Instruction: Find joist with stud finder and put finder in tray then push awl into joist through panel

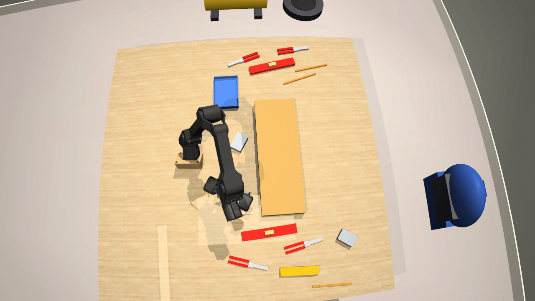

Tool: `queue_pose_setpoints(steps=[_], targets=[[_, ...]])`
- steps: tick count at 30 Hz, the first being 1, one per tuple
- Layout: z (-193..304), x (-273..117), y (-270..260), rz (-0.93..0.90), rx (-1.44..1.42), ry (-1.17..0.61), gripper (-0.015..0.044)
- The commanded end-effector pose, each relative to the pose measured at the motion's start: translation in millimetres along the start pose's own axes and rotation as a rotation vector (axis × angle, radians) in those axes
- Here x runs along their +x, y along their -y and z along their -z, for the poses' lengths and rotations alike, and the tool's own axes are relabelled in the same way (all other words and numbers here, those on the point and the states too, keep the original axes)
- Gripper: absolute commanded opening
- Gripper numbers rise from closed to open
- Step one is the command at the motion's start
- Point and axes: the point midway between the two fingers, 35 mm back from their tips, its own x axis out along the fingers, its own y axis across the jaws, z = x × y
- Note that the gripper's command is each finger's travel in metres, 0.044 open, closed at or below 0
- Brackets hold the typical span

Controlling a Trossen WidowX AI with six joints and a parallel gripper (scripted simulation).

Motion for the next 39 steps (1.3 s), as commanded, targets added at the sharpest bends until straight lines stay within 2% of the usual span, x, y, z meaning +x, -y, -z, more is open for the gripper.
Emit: queue_pose_setpoints(steps=[1,31,39], targets=[[1.1,2.0,2.8,0.007,-0.008,-0.001,0.044],[5.4,47.9,2.9,0.007,-0.009,0.0,0.044],[5.4,47.9,2.9,0.007,-0.009,0.0,0.0387]])
